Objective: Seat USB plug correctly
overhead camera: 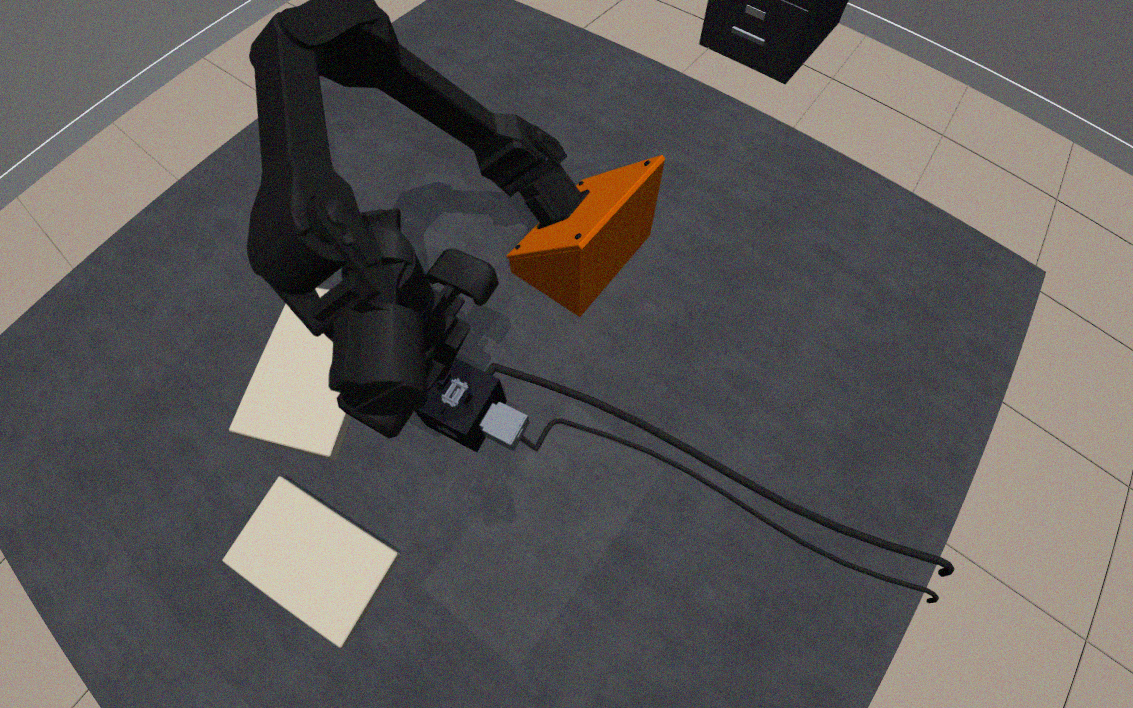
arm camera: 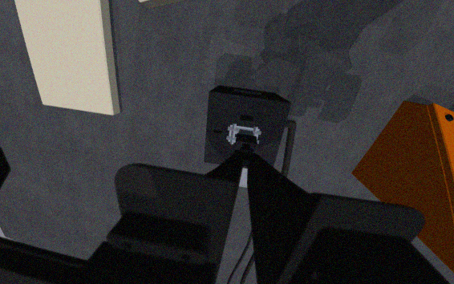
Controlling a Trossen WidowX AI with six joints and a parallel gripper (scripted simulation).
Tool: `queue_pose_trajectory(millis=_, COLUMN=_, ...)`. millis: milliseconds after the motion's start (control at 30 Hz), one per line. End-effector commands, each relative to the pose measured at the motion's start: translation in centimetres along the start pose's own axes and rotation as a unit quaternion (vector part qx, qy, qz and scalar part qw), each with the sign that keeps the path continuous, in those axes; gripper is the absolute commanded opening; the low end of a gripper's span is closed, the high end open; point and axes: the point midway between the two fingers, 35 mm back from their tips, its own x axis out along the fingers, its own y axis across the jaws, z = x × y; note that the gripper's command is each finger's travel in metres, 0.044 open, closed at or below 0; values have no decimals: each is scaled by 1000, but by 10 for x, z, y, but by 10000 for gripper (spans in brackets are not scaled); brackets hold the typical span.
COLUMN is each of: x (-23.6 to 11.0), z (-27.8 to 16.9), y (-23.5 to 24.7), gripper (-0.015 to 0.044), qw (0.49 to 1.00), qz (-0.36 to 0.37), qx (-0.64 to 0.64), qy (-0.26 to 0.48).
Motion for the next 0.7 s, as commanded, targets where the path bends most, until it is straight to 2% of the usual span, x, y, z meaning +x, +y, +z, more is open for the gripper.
queue_pose_trajectory(millis=0, x=-1, z=0, y=0, gripper=0, qw=1000, qz=1, qx=-1, qy=5)
queue_pose_trajectory(millis=667, x=2, z=-1, y=0, gripper=0, qw=1000, qz=1, qx=-3, qy=12)
